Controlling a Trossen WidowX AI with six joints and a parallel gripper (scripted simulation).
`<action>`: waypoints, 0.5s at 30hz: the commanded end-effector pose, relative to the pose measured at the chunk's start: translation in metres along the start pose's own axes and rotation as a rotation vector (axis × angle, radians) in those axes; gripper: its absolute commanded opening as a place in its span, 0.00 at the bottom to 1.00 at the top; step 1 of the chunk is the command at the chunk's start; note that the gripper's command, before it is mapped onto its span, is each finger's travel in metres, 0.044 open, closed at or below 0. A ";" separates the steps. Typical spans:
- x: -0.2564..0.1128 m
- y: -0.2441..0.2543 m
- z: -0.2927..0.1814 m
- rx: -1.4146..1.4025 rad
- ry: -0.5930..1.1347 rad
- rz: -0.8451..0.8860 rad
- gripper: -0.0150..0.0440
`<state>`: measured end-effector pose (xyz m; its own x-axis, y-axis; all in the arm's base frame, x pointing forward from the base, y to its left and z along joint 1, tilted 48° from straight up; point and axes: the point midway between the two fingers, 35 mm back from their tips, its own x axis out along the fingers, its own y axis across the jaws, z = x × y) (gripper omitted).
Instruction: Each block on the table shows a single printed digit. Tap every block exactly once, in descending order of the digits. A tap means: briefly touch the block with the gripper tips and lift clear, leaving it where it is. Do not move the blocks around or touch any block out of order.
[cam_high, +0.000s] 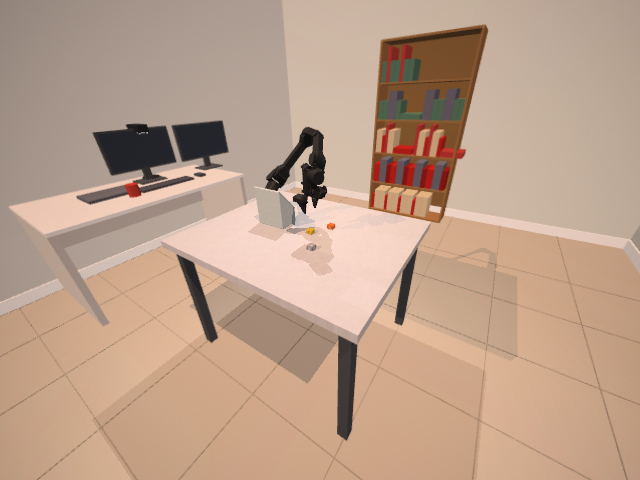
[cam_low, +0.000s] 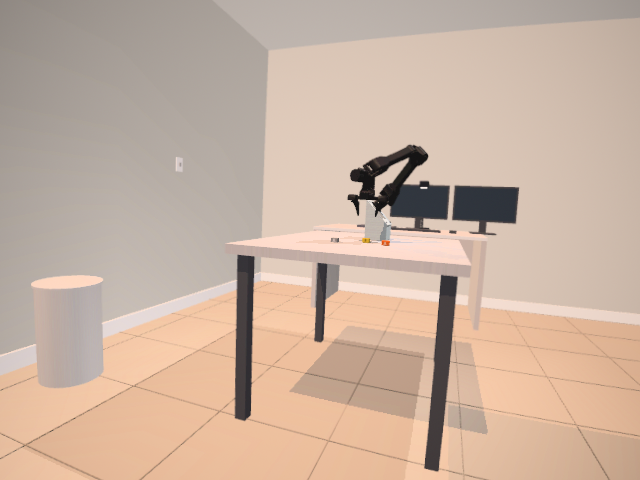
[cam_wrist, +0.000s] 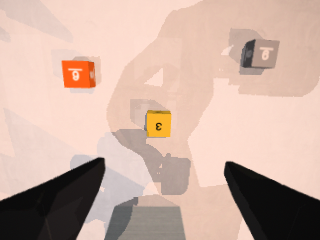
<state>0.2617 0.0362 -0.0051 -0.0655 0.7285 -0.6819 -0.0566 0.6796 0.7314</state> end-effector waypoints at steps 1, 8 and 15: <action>0.000 0.028 0.019 -0.013 -0.006 -0.003 0.93; -0.001 0.114 0.053 -0.009 -0.005 0.011 0.93; -0.001 0.116 0.053 -0.009 -0.005 0.011 0.93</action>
<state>0.3073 0.1144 0.0748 -0.0626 0.7323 -0.6781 -0.0703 0.6746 0.7349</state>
